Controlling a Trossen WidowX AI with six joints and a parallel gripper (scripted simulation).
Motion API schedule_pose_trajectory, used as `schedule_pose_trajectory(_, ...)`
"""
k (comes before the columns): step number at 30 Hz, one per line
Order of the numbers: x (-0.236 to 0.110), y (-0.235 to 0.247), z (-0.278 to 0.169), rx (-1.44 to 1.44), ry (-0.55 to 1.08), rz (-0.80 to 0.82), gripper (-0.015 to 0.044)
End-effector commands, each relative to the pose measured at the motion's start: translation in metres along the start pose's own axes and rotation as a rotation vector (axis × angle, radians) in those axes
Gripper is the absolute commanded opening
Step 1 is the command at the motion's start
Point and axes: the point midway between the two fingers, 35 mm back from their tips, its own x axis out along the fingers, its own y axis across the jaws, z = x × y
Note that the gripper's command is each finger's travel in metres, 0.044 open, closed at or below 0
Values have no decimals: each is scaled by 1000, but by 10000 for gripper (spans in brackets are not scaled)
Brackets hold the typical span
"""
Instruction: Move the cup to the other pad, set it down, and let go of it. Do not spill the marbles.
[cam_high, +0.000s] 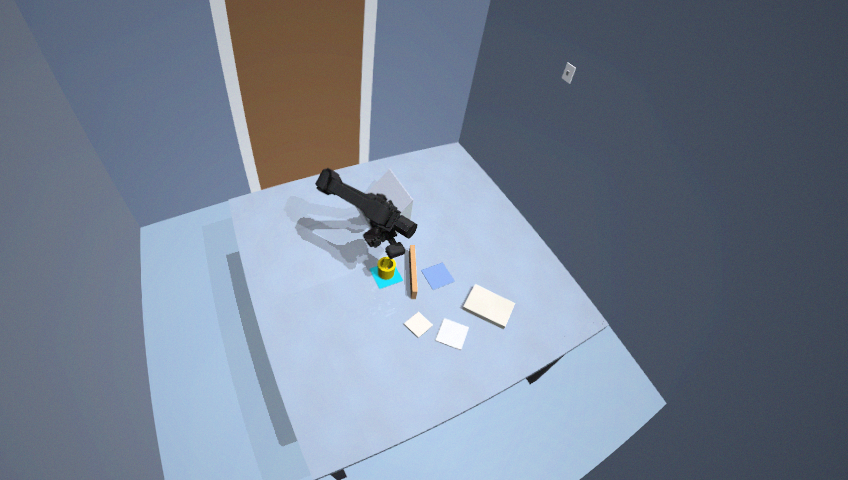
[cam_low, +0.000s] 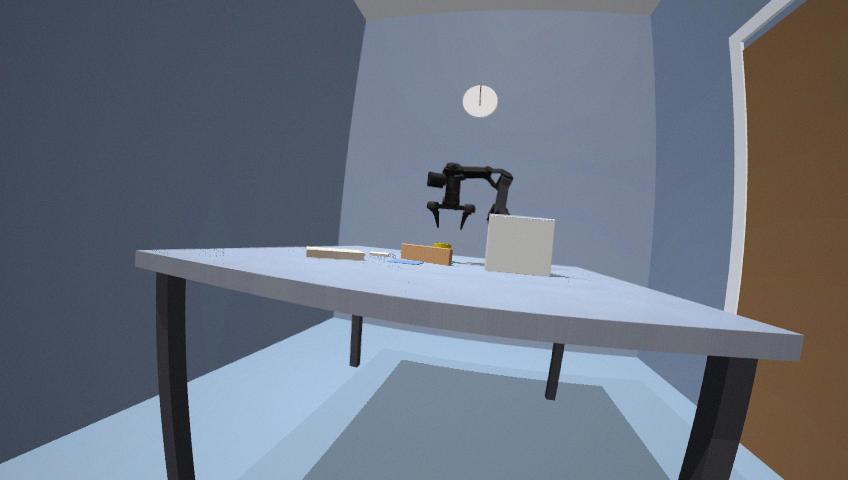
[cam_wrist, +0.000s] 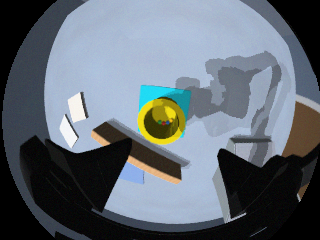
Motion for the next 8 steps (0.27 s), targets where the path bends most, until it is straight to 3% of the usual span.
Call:
schedule_pose_trajectory(1,-12,0,0,2,1,-4,440)
schedule_pose_trajectory(8,-16,1,0,1,-1,2,440)
